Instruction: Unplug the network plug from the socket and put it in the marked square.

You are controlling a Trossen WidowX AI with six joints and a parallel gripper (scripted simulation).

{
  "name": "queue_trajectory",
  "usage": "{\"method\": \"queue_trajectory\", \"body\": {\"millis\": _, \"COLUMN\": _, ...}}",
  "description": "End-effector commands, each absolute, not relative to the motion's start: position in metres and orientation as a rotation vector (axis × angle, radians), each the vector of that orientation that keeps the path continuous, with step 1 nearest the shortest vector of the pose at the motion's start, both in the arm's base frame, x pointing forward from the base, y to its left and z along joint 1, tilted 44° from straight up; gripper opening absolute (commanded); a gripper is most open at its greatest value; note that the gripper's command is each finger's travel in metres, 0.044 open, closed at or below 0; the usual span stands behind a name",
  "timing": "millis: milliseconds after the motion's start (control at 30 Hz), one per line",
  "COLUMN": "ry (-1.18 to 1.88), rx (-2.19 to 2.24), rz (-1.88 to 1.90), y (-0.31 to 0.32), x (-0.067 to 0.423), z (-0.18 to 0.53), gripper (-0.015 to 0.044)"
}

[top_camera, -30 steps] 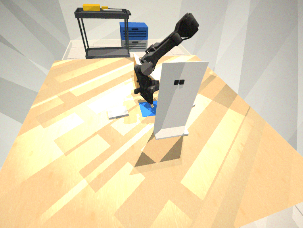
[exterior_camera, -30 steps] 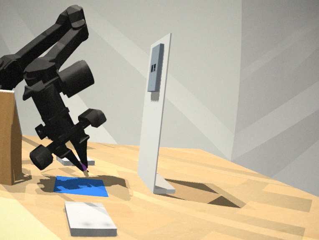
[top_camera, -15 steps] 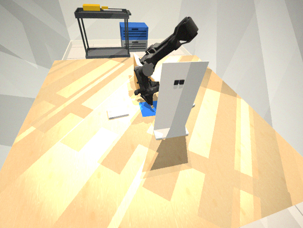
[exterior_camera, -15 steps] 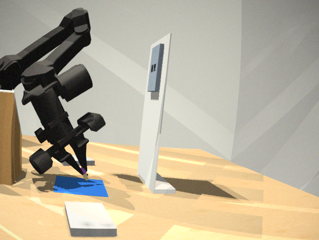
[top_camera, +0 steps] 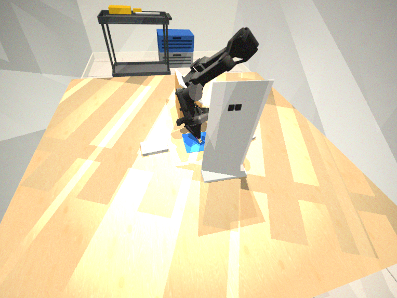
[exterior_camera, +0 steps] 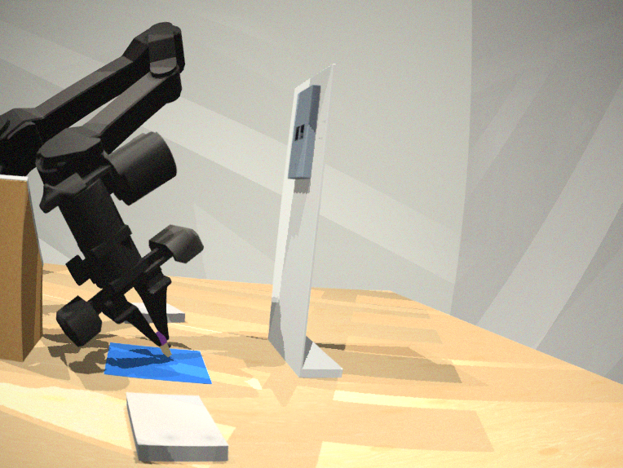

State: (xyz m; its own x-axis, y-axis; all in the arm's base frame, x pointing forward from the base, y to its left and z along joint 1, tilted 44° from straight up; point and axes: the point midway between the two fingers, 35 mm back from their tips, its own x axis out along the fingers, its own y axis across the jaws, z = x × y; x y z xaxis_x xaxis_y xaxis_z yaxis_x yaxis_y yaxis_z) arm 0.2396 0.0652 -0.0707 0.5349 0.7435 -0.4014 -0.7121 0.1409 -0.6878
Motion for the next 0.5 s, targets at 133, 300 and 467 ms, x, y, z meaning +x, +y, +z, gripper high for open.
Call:
{"method": "queue_trajectory", "body": {"millis": 133, "ry": -0.028, "rx": -0.955, "rz": 1.053, "y": 0.0683, "x": 0.2363, "z": -0.0728, "gripper": 0.0000}}
{"method": "queue_trajectory", "body": {"millis": 300, "ry": -0.028, "rx": -0.956, "rz": 1.053, "y": 0.0698, "x": 0.2382, "z": -0.0736, "gripper": 0.0000}}
{"method": "queue_trajectory", "body": {"millis": 467, "ry": -0.027, "rx": -0.955, "rz": 1.053, "y": 0.0722, "x": 0.2391, "z": -0.0744, "gripper": 0.0000}}
